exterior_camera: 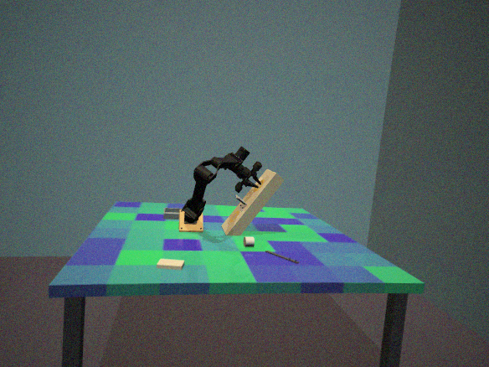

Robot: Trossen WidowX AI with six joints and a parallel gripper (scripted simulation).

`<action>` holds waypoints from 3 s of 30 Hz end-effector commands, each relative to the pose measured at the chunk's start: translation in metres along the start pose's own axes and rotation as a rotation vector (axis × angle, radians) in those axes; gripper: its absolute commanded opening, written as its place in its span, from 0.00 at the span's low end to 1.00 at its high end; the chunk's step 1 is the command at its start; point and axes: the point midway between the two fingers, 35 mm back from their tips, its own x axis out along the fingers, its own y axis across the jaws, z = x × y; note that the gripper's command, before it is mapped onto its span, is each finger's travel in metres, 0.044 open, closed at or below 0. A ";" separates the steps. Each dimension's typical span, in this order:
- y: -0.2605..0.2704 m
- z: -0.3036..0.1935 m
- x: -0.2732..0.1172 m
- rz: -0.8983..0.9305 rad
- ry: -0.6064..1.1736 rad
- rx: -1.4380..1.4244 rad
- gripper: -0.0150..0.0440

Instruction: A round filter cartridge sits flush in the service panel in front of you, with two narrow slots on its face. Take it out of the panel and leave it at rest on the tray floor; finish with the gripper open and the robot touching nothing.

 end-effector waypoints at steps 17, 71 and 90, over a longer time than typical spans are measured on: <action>0.000 0.000 0.007 0.012 0.000 0.718 0.25; 0.001 0.001 -0.069 0.018 0.008 1.593 0.25; 0.044 -0.010 -0.067 0.016 0.007 1.590 0.25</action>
